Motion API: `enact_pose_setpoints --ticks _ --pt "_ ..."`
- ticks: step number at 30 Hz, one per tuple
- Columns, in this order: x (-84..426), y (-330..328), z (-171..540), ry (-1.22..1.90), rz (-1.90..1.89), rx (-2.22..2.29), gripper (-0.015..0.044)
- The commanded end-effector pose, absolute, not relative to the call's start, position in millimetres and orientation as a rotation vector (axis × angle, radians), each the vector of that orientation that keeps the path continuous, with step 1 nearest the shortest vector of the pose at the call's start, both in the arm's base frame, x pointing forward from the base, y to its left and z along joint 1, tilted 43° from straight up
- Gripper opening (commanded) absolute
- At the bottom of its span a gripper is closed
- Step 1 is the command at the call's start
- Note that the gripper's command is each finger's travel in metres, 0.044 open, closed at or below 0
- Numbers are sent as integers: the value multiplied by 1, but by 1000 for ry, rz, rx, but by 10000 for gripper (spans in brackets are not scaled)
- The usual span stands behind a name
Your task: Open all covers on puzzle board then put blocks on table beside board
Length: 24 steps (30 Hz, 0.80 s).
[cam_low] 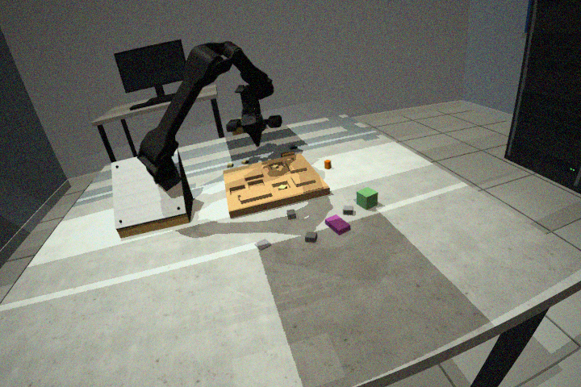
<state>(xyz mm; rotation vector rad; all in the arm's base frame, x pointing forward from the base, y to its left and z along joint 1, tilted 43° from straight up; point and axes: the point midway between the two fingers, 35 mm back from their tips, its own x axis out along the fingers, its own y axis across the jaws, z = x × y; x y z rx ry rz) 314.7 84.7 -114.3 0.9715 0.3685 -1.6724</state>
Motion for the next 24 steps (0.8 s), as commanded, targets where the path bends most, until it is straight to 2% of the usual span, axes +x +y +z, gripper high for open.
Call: enact_pose_setpoints --ticks 1,14,24 --pt "319 81 -112 625 -1546 715 0" --pt "330 70 -104 1375 -865 -252 0" --pt "336 64 -100 1625 -395 -750 0"
